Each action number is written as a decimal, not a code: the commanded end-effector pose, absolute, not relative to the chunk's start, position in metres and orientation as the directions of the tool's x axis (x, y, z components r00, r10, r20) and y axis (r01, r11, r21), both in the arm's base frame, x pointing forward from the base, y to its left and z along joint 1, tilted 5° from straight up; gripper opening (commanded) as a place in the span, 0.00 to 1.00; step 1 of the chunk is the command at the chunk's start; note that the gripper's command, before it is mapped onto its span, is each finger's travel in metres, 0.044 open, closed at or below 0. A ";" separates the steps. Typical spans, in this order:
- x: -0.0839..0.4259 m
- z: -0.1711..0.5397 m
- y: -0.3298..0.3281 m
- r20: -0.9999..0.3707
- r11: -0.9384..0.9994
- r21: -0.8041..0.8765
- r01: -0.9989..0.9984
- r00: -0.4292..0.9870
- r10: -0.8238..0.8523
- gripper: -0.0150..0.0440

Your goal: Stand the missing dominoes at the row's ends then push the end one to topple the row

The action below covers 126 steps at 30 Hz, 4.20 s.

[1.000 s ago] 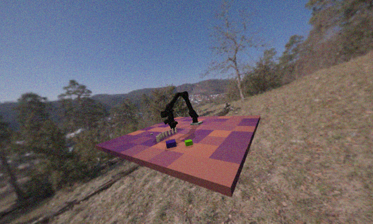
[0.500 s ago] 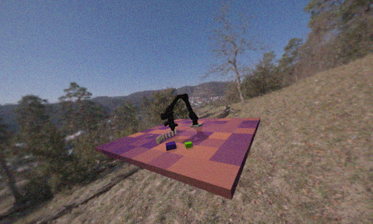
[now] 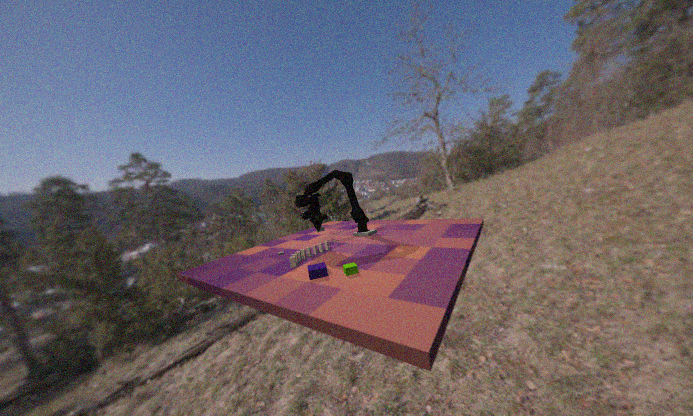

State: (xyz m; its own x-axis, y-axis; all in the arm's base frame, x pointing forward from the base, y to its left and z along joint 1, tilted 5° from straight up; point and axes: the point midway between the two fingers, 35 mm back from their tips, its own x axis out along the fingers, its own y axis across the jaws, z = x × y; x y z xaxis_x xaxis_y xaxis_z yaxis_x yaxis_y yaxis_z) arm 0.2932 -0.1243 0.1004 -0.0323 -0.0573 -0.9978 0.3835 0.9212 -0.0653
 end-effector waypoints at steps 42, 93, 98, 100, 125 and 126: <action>0.240 0.057 -0.310 -0.874 0.887 0.005 0.462 0.434 -0.221 0.30; 0.186 0.057 -0.303 -0.222 0.930 0.025 0.366 0.909 -0.351 0.30; 0.179 0.062 -0.288 -0.166 0.944 -0.005 0.331 0.930 -0.327 0.30; 0.176 0.064 -0.281 -0.146 0.948 -0.018 0.317 0.937 -0.316 0.30; 0.162 0.076 -0.241 -0.057 0.966 -0.102 0.239 0.968 -0.246 0.30; 0.162 0.076 -0.241 -0.057 0.966 -0.102 0.239 0.968 -0.246 0.30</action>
State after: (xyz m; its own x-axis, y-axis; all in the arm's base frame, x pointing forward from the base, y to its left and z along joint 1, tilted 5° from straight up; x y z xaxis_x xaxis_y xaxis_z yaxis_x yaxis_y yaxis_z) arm 0.1624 -0.2416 0.0752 0.9665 -0.2500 -0.0585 0.2431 0.9643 -0.1049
